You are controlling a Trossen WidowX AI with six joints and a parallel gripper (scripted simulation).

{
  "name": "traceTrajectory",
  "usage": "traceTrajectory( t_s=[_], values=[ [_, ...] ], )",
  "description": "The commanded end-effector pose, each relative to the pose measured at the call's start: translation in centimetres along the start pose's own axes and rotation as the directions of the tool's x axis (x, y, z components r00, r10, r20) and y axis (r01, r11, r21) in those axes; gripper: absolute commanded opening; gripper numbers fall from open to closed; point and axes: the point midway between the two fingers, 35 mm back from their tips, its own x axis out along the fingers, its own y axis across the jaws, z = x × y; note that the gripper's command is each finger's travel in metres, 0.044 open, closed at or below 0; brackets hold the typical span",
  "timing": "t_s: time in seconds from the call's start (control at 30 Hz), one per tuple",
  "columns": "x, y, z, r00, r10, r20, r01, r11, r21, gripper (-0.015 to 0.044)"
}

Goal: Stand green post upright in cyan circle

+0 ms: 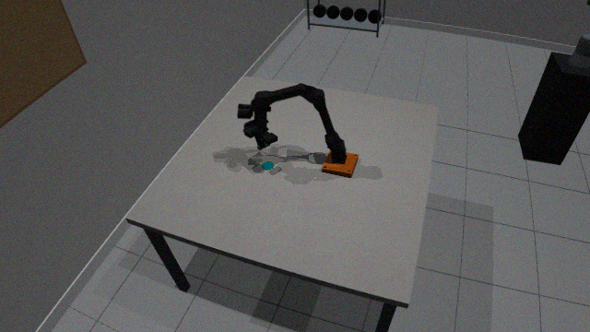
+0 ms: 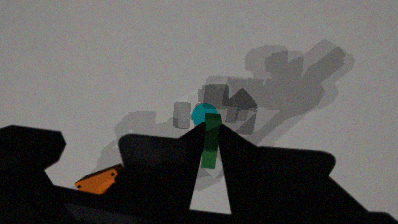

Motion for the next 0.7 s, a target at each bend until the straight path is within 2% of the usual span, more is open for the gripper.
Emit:
traceTrajectory(
  t_s=[0.0, 0.67],
  values=[
    [0.4, -0.1, 0.1, 1.000, 0.007, 0.025, -0.008, 1.000, 0.016, 0.0023],
    [1.5, -1.1, 0.9, 0.986, 0.009, 0.169, -0.022, 0.997, 0.074, 0.0023]
  ],
)
